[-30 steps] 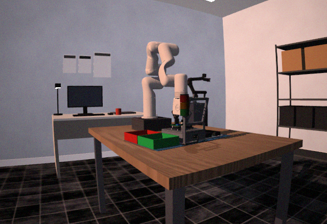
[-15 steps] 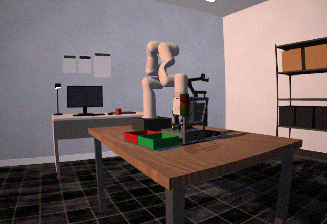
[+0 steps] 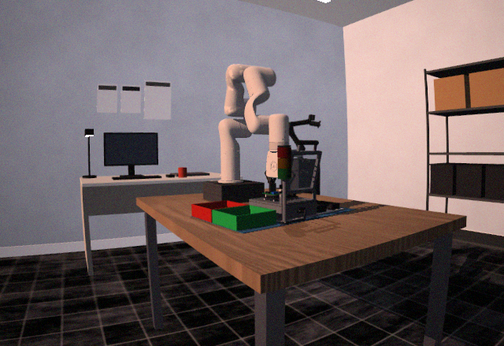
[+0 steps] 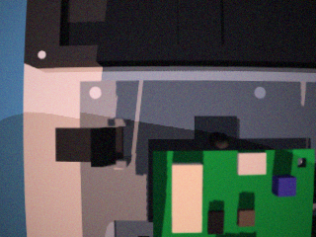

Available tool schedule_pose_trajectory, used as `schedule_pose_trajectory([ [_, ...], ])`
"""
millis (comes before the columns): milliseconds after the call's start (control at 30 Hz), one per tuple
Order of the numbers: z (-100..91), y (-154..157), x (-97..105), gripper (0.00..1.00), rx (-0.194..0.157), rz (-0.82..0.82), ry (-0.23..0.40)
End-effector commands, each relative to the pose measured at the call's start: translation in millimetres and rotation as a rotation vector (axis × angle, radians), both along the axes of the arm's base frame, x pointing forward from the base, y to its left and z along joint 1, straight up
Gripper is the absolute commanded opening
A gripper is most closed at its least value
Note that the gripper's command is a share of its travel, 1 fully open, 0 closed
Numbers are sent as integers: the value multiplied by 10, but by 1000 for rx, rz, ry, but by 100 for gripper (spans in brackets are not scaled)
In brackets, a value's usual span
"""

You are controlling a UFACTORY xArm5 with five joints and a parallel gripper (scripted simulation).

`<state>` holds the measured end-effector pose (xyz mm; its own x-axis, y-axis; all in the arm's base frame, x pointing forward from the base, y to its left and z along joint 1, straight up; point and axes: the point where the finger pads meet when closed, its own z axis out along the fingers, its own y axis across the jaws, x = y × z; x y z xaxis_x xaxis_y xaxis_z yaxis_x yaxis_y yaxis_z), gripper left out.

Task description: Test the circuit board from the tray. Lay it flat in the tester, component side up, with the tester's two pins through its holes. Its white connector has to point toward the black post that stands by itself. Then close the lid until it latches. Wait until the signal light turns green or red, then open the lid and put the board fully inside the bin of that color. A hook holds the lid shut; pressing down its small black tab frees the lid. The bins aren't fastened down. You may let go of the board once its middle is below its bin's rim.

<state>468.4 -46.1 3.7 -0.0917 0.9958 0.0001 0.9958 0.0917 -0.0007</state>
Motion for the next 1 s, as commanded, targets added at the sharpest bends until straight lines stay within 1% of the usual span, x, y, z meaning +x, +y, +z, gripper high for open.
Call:
schedule_pose_trajectory([
  [0, 10, -1, 14, 79, 0, 0, -4],
  [967, -20, -1, 14, 79, 0, 0, -4],
])
